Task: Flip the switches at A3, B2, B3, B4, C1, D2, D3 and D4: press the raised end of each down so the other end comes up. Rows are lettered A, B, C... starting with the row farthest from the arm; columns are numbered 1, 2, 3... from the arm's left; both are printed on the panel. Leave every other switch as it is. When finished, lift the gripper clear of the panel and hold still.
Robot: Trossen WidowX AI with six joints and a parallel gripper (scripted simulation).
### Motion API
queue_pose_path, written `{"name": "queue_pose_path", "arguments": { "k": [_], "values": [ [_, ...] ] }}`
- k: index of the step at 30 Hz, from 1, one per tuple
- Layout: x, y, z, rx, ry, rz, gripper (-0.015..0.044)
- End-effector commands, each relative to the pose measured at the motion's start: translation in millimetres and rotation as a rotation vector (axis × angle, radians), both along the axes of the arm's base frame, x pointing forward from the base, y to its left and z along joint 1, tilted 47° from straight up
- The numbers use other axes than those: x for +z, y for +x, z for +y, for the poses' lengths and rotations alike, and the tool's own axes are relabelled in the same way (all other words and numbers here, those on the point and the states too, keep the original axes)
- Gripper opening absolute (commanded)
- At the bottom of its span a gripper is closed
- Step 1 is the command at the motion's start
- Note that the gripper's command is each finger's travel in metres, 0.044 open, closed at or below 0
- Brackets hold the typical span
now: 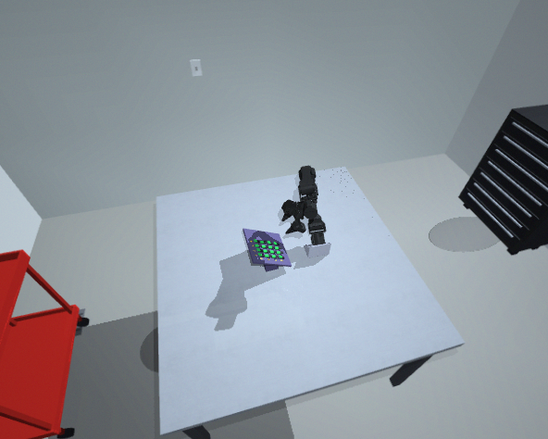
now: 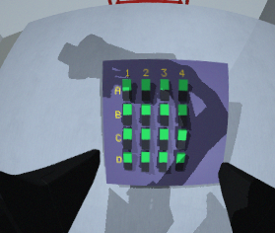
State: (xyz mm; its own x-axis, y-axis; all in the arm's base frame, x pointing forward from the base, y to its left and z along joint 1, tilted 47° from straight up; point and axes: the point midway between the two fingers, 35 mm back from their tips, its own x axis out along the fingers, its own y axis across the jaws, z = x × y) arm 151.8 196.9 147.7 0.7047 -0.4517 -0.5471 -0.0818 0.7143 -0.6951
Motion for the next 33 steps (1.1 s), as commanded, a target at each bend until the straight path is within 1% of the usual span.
{"name": "queue_pose_path", "arguments": {
  "k": [1,3,10,12,15,20,33],
  "values": [
    [-1,2,0,-0.001,-0.001,0.004,0.0374],
    [-6,15,-3,-0.011,-0.013,0.033,0.0321],
    [-29,92,-32,-0.047,-0.064,0.155,0.0137],
    [-31,100,-36,-0.049,-0.069,0.164,0.0085],
    [-31,100,-36,-0.049,-0.069,0.164,0.0006],
    [-51,118,-53,-0.031,-0.065,0.145,0.0],
    [-61,127,-62,-0.031,-0.066,0.143,0.0]
  ]
}}
